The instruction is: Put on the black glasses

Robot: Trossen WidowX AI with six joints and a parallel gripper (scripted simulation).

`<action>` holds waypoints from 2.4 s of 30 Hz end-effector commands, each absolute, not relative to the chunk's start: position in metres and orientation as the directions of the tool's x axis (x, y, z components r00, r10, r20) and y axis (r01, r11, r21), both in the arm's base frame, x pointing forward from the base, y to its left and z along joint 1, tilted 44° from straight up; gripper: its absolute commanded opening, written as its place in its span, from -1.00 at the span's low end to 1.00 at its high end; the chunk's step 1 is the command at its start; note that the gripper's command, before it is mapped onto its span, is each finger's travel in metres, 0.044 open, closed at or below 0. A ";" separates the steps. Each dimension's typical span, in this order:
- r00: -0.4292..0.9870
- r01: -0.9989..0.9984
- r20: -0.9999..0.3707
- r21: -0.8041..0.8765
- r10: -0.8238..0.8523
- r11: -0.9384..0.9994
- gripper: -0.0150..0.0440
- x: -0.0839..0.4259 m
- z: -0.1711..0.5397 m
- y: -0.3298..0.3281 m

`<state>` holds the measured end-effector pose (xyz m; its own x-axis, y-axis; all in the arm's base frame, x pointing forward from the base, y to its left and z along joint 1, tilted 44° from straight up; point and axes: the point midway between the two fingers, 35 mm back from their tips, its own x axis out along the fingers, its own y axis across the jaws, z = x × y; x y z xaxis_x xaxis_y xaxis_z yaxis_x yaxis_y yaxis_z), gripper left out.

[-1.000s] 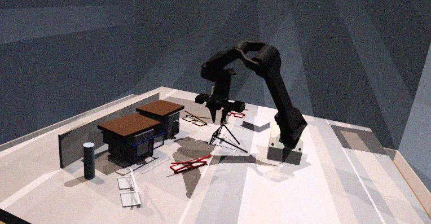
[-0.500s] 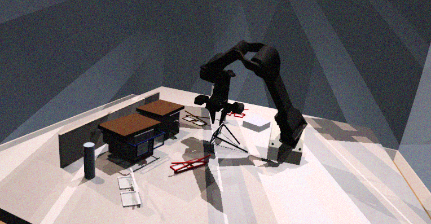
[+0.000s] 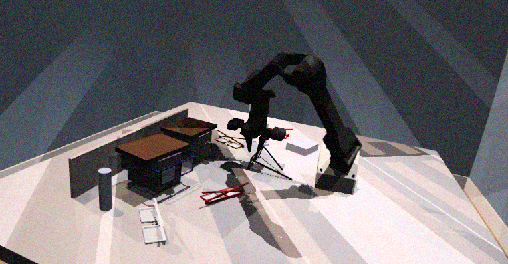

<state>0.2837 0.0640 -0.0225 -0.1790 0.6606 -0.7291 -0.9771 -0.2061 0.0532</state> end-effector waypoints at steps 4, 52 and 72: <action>-0.187 -0.977 -0.723 0.063 0.665 -0.205 -0.08 0.280 -0.033 0.074; -0.188 -0.976 -0.725 0.062 0.663 -0.209 -0.49 0.276 -0.042 0.081; -0.187 -0.977 -0.724 0.064 0.664 -0.205 -0.49 0.300 0.028 0.015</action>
<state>0.2986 0.0220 0.0197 -0.1837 0.6670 -0.7220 -0.9779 -0.1985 0.0655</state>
